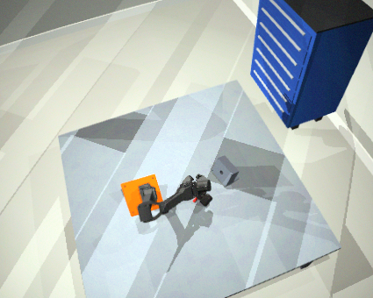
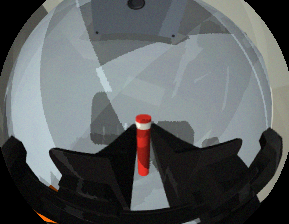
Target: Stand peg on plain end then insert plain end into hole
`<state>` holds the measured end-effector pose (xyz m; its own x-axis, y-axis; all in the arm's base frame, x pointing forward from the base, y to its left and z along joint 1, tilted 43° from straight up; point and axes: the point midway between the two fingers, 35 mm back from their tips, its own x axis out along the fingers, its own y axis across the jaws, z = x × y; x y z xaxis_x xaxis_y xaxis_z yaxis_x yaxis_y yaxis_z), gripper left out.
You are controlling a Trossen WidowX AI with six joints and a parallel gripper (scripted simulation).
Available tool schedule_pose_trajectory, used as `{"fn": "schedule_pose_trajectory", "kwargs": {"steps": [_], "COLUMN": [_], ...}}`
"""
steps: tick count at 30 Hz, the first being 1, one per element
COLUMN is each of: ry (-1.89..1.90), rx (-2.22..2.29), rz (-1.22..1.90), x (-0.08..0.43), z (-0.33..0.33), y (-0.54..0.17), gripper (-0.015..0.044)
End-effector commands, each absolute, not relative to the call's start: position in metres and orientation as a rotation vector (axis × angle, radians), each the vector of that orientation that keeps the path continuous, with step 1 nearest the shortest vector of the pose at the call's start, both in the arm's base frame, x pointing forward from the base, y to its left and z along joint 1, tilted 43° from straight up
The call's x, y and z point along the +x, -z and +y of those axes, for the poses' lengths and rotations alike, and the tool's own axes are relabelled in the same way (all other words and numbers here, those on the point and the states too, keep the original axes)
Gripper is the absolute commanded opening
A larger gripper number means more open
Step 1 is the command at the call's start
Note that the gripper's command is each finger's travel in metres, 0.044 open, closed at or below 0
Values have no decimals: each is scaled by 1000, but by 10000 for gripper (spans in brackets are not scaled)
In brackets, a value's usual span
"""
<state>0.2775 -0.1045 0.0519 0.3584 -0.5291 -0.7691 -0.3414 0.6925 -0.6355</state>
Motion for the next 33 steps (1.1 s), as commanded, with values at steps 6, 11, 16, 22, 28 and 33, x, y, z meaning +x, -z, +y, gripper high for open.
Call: {"fn": "schedule_pose_trajectory", "kwargs": {"steps": [6, 11, 16, 22, 28, 33], "ry": [103, 84, 65, 43, 20, 2], "rx": [-853, -851, -850, -848, -846, -843], "rz": [1158, 1118, 1077, 1029, 980, 940], "x": [273, 270, 267, 264, 260, 258], "z": [-103, -102, -102, -102, -101, -101], "y": [-57, -59, -61, -63, -65, -67], "gripper": [51, 51, 51, 51, 51, 51]}}
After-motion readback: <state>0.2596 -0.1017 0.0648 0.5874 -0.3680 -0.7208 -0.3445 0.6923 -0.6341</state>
